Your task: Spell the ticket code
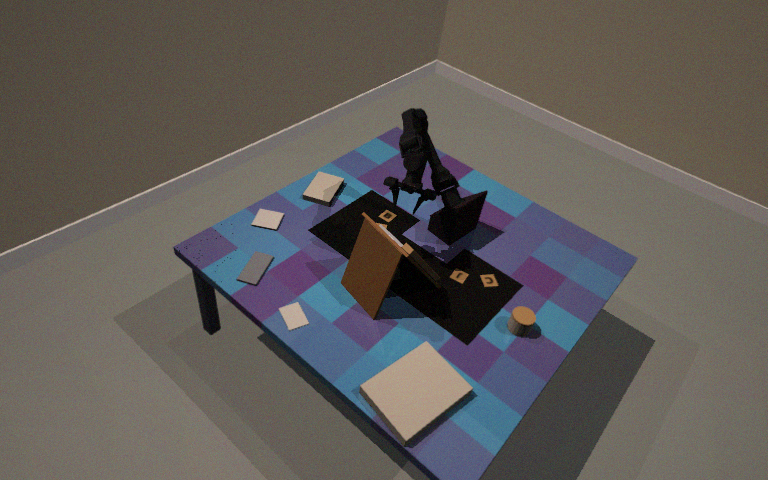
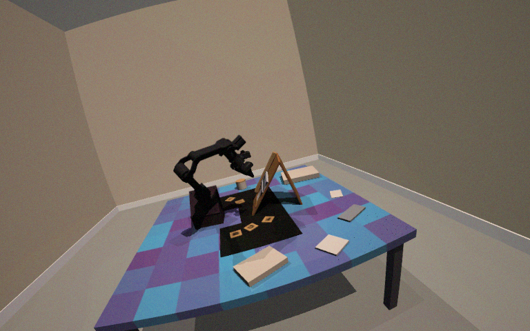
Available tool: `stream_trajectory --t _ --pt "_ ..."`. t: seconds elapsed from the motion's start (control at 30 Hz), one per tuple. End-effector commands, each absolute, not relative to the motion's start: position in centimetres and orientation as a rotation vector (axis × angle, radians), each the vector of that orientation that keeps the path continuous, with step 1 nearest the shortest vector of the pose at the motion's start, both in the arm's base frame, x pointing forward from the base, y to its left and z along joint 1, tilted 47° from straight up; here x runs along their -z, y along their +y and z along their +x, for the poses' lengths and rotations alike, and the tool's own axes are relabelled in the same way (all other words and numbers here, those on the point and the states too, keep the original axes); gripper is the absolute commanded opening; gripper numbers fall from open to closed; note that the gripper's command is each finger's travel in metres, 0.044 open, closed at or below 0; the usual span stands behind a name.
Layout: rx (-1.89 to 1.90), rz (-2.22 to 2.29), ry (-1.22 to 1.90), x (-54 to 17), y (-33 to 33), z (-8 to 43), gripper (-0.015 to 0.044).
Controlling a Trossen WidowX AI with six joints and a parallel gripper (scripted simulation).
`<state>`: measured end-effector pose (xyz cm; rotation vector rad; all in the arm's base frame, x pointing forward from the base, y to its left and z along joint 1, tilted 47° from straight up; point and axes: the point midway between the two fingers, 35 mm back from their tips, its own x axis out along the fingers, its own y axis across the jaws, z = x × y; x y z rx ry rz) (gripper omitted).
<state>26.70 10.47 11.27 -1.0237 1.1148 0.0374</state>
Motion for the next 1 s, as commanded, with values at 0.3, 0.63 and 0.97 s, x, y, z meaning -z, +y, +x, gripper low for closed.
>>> stream_trajectory --t 0.3,0.63,0.97 --pt "0.937 0.234 0.822 -10.4 -1.4 28.1 0.034" --pt "1.289 0.729 0.5 -10.3 -6.6 27.3 0.034" --pt "1.577 1.194 0.035 -10.1 -11.7 25.5 0.034"
